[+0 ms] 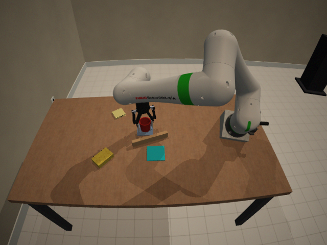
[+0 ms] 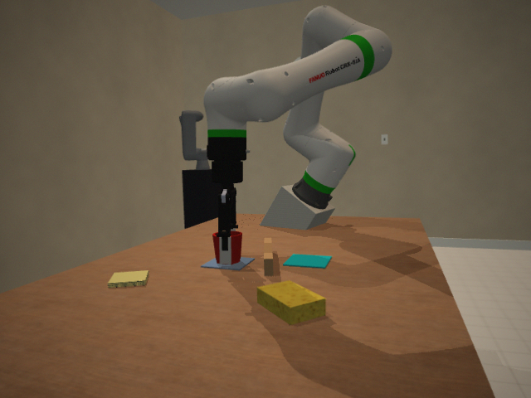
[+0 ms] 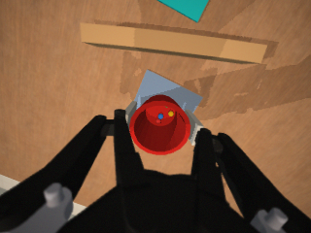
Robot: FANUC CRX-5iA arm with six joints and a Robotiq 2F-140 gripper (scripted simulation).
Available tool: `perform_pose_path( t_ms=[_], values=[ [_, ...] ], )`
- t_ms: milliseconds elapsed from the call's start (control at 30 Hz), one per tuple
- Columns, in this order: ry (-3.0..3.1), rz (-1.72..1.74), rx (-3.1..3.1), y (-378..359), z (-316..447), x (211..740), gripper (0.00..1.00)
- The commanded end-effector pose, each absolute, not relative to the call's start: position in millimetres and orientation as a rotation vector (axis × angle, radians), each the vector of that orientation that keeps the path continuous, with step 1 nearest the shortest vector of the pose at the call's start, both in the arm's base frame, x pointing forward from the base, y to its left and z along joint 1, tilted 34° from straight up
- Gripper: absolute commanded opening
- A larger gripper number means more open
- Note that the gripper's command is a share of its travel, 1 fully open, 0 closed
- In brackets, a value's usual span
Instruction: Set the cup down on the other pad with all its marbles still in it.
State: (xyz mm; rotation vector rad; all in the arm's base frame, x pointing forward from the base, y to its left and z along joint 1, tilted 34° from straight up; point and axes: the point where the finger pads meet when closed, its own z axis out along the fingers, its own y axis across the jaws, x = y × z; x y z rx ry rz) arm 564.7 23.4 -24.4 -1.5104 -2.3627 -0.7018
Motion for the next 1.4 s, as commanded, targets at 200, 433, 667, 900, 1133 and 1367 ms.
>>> perform_pose_path(
  t_ms=[200,433,667,900,1133,1367],
  values=[
    [-2.382,-0.776,-1.454,22.8,-24.7,564.6,0.54],
    [-2.382,-0.776,-1.454,22.8,-24.7,564.6,0.53],
    [-2.382,-0.776,-1.454,22.8,-24.7,564.6,0.52],
    [-2.382,-0.776,-1.454,22.8,-24.7,564.6,0.51],
    [-2.382,-0.776,-1.454,22.8,-24.7,564.6,0.51],
    [-2.382,-0.776,-1.454,22.8,-24.7,564.6,0.5]
  ],
)
